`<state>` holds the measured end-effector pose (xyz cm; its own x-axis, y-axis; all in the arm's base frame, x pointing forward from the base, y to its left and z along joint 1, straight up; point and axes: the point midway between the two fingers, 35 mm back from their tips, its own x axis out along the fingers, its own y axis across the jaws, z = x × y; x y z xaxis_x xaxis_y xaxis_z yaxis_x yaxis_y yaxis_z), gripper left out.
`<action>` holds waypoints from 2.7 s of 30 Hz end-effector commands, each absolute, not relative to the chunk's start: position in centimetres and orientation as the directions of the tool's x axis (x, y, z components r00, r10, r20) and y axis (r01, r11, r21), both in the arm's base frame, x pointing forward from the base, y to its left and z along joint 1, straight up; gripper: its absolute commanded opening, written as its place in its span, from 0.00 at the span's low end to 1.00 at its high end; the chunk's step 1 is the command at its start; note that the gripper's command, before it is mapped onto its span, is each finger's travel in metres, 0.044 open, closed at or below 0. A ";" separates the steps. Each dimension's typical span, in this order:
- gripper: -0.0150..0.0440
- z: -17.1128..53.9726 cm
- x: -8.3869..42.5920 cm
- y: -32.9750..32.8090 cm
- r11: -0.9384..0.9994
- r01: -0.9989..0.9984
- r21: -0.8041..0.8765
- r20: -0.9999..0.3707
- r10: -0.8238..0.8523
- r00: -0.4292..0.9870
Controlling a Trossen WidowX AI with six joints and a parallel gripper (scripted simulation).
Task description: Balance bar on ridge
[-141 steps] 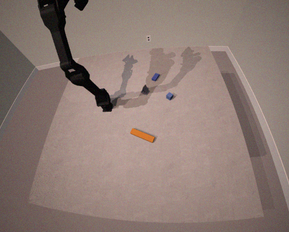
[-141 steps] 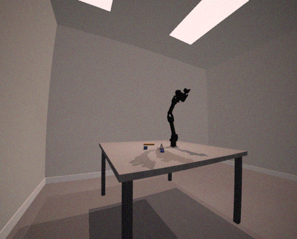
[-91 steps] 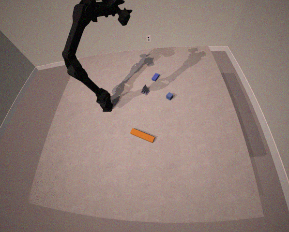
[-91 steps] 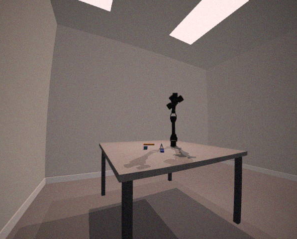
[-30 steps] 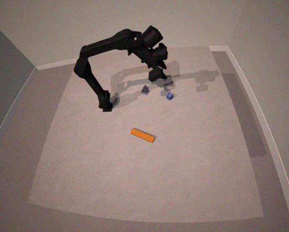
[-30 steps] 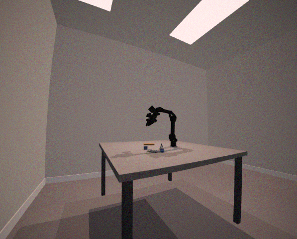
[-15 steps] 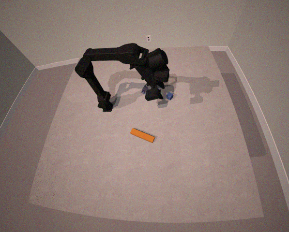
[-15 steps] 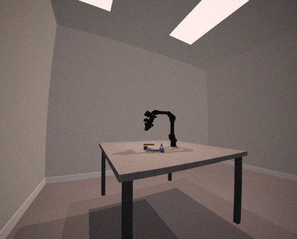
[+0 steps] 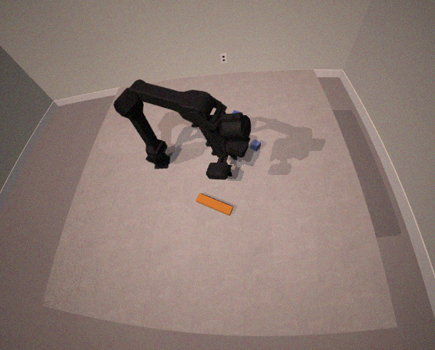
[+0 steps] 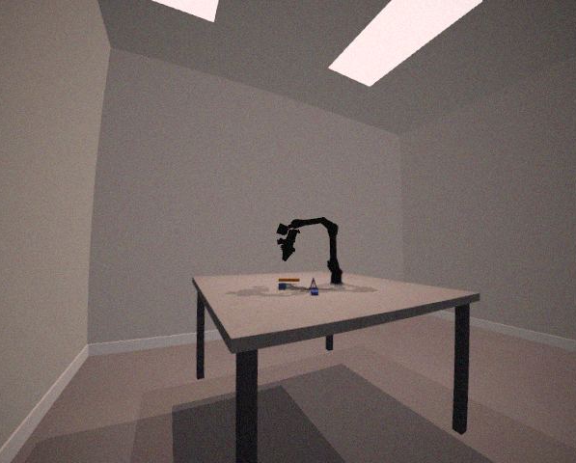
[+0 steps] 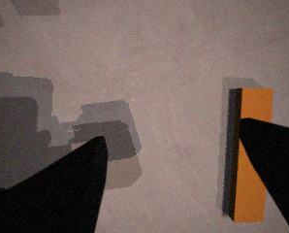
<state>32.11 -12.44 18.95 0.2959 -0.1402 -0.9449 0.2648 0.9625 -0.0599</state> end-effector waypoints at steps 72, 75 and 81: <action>0.79 4.8 22.7 -19.8 0.913 0.409 -0.008 -1.000 -0.019 0.021; 0.79 4.8 22.7 -19.8 0.913 0.409 -0.008 -1.000 -0.019 0.021; 0.52 4.9 22.7 -19.9 0.910 0.414 -0.012 -1.000 -0.023 0.021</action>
<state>22.70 -19.92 4.94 0.0205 -0.0239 -0.9995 0.4133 0.9105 -0.0133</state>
